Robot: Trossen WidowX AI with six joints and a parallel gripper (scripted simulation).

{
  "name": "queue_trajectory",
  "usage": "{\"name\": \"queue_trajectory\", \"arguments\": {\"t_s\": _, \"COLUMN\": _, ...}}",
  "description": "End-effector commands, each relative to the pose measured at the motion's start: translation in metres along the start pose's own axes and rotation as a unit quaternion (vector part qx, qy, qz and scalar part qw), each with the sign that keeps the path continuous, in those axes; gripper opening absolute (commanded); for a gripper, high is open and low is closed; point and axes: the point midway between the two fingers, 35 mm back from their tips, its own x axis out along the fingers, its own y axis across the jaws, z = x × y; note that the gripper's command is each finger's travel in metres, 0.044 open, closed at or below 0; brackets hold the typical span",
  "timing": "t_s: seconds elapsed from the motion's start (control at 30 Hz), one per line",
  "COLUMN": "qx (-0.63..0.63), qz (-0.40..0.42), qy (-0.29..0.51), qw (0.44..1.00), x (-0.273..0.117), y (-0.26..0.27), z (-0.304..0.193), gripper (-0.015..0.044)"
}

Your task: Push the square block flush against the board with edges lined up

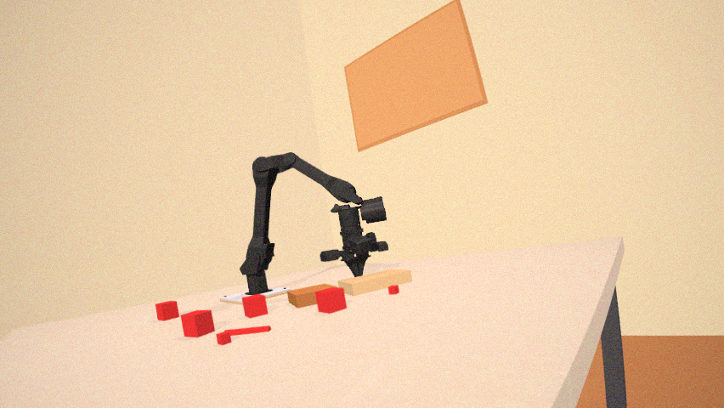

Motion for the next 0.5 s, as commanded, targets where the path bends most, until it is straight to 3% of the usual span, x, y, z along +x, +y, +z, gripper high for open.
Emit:
{"name": "queue_trajectory", "arguments": {"t_s": 0.0, "qx": 0.000, "qz": 0.000, "qy": 0.000, "qw": 1.000, "x": -0.012, "y": 0.001, "z": 0.002, "gripper": 0.0000}}
{"name": "queue_trajectory", "arguments": {"t_s": 0.1, "qx": 0.001, "qz": 0.000, "qy": -0.001, "qw": 1.000, "x": -0.052, "y": 0.000, "z": 0.001, "gripper": 0.0000}}
{"name": "queue_trajectory", "arguments": {"t_s": 0.47, "qx": -0.060, "qz": 0.001, "qy": -0.001, "qw": 0.998, "x": -0.058, "y": 0.010, "z": 0.009, "gripper": 0.0000}}
